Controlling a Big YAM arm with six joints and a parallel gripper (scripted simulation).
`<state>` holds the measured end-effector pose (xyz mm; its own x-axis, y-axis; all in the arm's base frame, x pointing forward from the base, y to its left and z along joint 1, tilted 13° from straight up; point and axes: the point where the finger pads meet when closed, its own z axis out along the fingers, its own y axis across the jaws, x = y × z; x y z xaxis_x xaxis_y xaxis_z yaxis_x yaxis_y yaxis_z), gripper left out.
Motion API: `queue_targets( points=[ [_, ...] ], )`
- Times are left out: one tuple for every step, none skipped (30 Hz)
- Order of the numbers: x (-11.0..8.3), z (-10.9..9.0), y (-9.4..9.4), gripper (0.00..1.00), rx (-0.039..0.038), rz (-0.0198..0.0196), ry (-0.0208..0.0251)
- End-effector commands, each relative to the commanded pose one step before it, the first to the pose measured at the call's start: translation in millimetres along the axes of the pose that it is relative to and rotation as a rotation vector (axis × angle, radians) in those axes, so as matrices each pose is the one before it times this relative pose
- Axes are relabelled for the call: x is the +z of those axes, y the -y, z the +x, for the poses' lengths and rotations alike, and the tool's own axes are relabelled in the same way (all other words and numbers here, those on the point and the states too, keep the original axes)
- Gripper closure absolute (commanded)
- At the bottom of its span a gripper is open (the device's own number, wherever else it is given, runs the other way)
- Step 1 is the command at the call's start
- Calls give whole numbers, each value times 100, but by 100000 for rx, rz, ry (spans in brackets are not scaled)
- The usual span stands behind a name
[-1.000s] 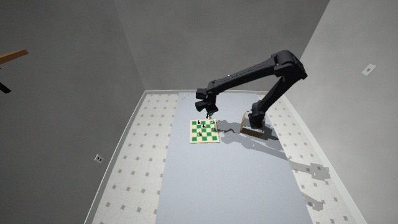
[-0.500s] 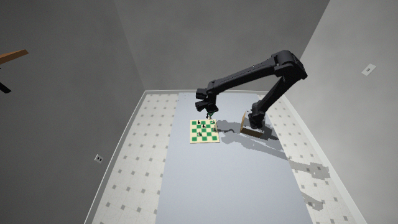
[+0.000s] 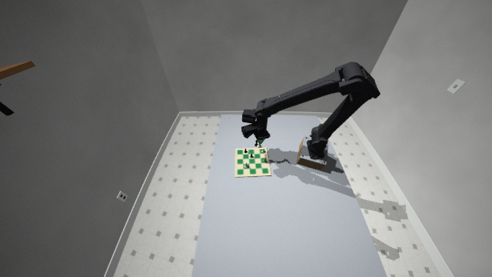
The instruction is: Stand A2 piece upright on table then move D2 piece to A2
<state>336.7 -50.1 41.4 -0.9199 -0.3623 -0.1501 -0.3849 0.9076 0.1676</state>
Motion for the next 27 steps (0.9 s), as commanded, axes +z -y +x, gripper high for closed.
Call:
queue_targets(
  points=[
    [-2122,-2455,1431,100,-1592,3411,5024],
    [0,0,0,100,0,0,0],
    [0,0,0,100,0,0,0],
    [0,0,0,100,0,0,0],
    [0,0,0,100,0,0,0],
    [0,0,0,100,0,0,0],
    [0,0,0,100,0,0,0],
    [0,0,0,100,0,0,0],
    [0,0,0,100,0,0,0],
    [0,0,0,100,0,0,0],
    [-19,-109,-154,100,359,10,58],
    [0,0,0,100,0,0,0],
    [0,0,0,100,0,0,0],
    [-223,-418,-548,100,256,316,550],
    [-271,-309,-446,100,1180,445,547],
    [-6,-323,-736,100,2257,-22,-165],
    [-13,-400,-1040,100,3106,-78,-179],
    [467,296,-1550,100,4105,-842,-1398],
    [693,758,-1737,100,4704,-970,-2176],
    [235,153,-1552,100,4517,-322,-783],
    [-22,-126,-1431,100,4178,-98,59],
    [-23,-8,-1283,100,3741,-124,59],
    [-21,69,-1045,100,3063,-127,49],
    [-17,93,-754,100,2227,-107,34],
    [-11,75,-453,100,1349,-71,19],
    [-5,36,-193,100,577,-32,8],
    [943,283,182,100,713,203,-3014]
  ],
)
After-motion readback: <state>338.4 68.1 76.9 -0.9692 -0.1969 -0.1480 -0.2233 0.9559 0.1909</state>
